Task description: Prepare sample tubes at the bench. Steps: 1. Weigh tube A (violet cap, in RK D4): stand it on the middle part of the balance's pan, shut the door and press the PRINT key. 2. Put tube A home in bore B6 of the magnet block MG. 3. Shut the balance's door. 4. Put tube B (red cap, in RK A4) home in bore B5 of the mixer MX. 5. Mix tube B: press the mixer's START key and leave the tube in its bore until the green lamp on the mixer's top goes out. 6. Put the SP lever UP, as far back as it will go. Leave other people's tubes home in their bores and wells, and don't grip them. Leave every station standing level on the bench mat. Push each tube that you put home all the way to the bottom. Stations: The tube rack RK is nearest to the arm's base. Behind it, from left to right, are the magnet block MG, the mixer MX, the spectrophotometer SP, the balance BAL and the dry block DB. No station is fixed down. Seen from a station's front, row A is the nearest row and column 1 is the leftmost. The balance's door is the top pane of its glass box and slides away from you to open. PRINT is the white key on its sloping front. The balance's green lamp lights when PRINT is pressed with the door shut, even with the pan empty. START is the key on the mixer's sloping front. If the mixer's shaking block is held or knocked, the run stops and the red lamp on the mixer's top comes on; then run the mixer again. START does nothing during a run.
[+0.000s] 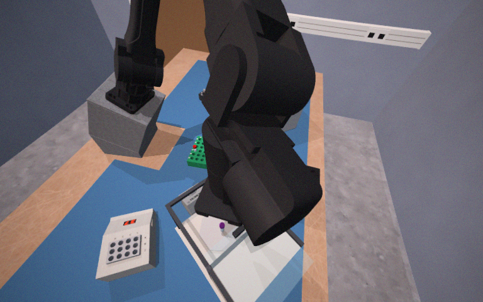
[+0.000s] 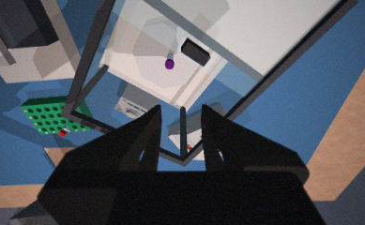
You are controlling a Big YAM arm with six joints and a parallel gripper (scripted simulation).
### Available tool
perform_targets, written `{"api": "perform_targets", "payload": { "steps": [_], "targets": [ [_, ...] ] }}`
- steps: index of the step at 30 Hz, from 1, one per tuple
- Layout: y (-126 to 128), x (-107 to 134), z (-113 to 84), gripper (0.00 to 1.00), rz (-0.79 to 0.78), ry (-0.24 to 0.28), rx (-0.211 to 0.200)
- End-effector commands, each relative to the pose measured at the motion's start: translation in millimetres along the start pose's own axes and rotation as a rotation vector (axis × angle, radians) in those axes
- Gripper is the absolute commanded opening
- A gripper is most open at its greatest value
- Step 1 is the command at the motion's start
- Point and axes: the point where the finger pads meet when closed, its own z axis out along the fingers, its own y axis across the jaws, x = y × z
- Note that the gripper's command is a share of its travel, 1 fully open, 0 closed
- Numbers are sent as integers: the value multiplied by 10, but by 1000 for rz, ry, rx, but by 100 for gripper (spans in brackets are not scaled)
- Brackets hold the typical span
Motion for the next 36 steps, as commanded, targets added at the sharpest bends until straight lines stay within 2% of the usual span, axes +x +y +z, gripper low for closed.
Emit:
{"api": "perform_targets", "payload": {
  "steps": [1,2,3,6,8,10,11,16,17,18,23,25,26,28,30,31,36],
  "targets": [
    [-83,-196,-148,30,-209,-16,13],
    [-72,-208,-188,30,-224,-21,20],
    [-86,-282,-131,30,-263,-15,9],
    [-105,-268,-140,30,-358,-15,12],
    [-105,-268,-140,30,-358,-15,12],
    [-111,-269,-219,30,-424,-22,28],
    [-123,-341,-129,30,-463,-14,10],
    [-160,-313,-147,30,-620,-13,16],
    [-145,-329,-199,30,-636,-18,26],
    [-159,-401,-129,30,-674,-13,11],
    [-200,-370,-148,30,-826,-11,17],
    [-200,-370,-148,30,-826,-11,17],
    [-197,-460,-129,30,-870,-12,12],
    [-197,-460,-129,30,-936,-12,12],
    [-225,-439,-142,30,-996,-10,16],
    [-203,-462,-228,30,-1020,-15,34],
    [-190,-472,-248,30,-1023,-17,37]
  ]
}}
